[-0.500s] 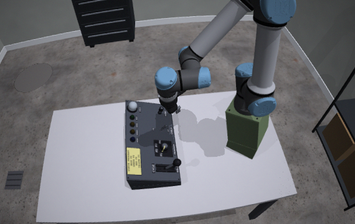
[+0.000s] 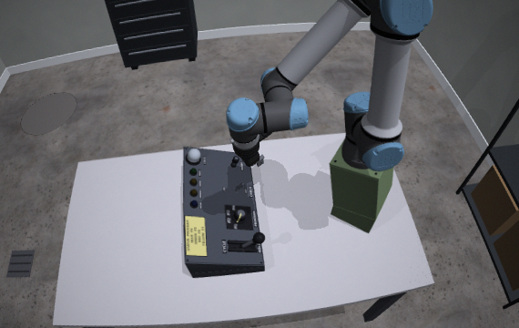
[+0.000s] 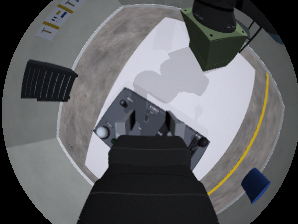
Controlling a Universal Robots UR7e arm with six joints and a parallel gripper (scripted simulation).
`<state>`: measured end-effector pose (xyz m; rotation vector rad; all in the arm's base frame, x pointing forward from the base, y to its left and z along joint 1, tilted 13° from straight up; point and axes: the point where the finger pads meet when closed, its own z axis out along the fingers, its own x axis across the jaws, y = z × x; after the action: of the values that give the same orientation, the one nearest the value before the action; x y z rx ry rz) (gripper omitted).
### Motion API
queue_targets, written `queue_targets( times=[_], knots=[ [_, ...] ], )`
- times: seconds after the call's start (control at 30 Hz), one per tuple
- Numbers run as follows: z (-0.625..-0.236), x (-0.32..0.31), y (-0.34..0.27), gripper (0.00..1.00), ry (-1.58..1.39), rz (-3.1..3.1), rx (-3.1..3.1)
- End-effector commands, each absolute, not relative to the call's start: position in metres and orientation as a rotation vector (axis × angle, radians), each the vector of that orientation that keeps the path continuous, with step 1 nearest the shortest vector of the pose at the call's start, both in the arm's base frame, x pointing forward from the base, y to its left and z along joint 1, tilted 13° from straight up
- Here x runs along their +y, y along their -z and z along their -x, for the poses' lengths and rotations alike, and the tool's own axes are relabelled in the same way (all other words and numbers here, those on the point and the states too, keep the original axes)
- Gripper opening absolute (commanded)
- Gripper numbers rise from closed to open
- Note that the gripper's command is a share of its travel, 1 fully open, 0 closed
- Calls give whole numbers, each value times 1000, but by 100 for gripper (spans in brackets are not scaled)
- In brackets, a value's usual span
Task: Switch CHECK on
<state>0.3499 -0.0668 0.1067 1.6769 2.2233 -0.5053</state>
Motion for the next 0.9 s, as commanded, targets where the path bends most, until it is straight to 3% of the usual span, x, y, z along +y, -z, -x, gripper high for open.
queue_targets(
  times=[0.0, 0.87],
  knots=[
    [-350, -67, -107, 100, 504, -1677, 2222],
    [-364, -65, -83, 100, 501, -1452, 2386]
  ],
)
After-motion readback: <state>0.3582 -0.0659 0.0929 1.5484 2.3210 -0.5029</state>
